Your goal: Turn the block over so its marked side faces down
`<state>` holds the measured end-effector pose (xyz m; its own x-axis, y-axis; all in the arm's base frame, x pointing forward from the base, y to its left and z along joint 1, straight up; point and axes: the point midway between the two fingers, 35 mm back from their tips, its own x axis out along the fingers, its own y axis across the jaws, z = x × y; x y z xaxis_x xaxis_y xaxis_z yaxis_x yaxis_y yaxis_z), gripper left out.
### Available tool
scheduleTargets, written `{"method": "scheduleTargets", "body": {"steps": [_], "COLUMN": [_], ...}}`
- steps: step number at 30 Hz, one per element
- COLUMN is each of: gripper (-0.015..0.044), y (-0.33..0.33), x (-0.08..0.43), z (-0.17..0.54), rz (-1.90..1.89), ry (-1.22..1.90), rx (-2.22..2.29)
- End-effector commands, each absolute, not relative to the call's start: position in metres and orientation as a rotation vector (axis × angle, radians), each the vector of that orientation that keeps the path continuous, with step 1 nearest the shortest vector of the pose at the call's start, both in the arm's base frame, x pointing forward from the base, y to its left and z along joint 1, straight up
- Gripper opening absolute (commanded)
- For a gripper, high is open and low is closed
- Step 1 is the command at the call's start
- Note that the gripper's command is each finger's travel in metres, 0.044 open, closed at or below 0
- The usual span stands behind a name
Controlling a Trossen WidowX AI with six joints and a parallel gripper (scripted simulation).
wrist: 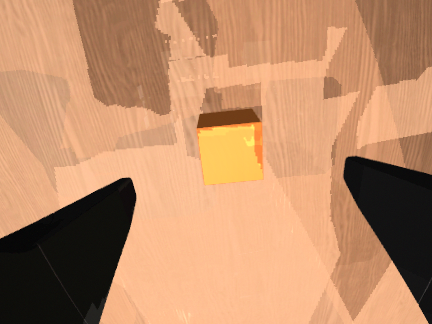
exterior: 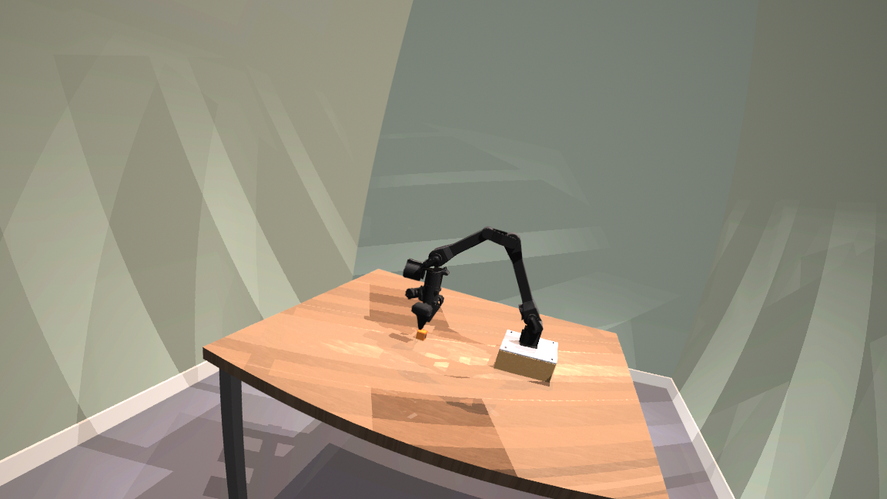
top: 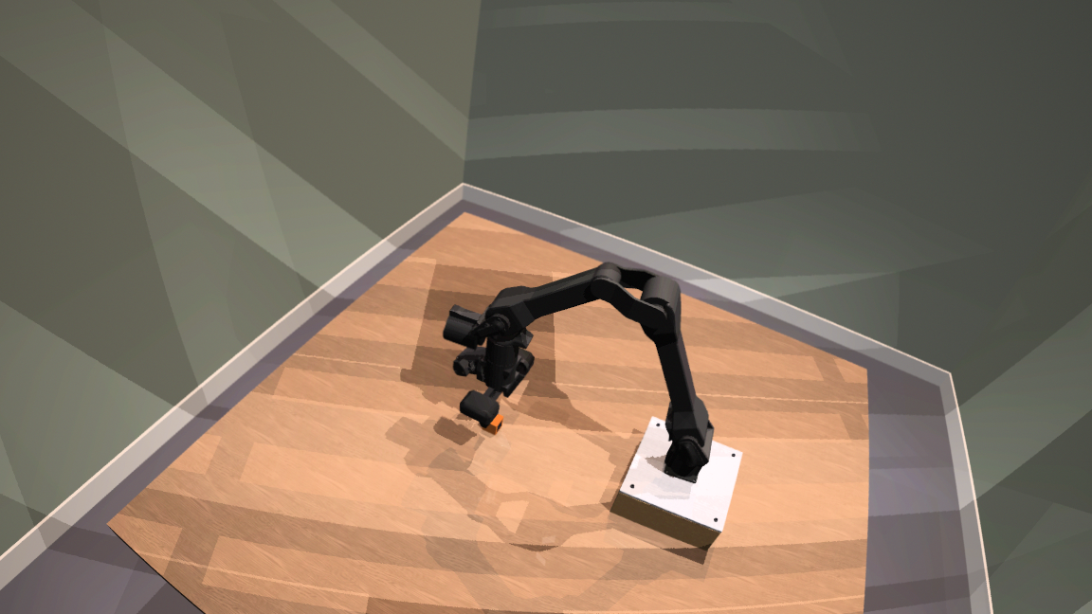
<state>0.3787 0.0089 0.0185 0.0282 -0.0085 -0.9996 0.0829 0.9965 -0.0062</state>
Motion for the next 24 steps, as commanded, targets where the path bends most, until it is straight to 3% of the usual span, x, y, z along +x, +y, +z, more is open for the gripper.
{"method": "scheduleTargets", "body": {"steps": [1,22,24], "gripper": [0.044,0.044,0.0388], "y": [0.009,0.009,0.009], "x": [0.379,0.38,0.38], "z": [0.012,-0.019,-0.019], "rz": [-0.064,-0.064,-0.064], "ry": [1.537,1.538,1.538], "rx": [0.059,0.059,0.059]}}
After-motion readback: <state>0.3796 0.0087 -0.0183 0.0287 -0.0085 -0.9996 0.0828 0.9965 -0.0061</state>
